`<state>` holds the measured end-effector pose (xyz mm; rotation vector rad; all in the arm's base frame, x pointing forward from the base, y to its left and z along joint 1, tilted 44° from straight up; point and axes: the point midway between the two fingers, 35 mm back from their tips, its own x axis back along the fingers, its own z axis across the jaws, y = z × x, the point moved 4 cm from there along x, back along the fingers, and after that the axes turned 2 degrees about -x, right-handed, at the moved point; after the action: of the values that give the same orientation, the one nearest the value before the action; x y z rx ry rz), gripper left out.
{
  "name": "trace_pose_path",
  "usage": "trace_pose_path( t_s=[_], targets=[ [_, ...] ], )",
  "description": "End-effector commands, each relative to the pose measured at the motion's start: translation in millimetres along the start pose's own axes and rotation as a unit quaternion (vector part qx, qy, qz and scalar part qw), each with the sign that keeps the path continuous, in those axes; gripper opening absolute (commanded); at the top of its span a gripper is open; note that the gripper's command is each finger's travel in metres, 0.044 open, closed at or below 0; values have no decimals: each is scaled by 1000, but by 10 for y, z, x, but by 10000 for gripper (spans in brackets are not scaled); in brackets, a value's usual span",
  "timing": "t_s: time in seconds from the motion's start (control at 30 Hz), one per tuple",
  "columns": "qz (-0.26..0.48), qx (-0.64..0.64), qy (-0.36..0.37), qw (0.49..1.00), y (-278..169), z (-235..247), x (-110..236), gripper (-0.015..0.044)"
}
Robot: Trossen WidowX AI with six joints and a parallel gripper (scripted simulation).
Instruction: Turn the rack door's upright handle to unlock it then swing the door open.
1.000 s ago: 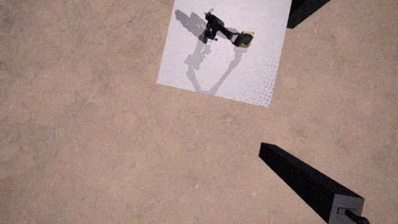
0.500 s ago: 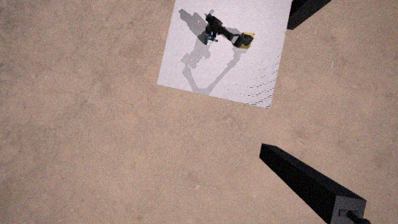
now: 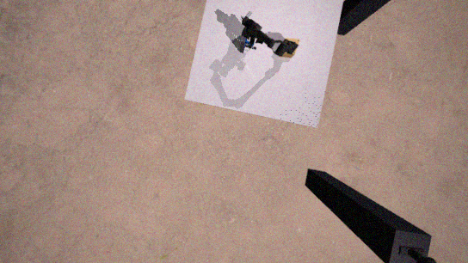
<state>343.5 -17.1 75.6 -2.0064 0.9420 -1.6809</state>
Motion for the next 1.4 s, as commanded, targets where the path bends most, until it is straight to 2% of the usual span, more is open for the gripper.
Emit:
trace_pose_path(
  t_s=[0.0, 1.23, 1.37],
  targets=[
    [-1, -7, 2, 1000, 4, 8, 0, 277],
    [-1, -7, 2, 1000, 4, 8, 0, 31],
    [-1, -5, 2, 1000, 5, 8, 0, 25]
  ],
)
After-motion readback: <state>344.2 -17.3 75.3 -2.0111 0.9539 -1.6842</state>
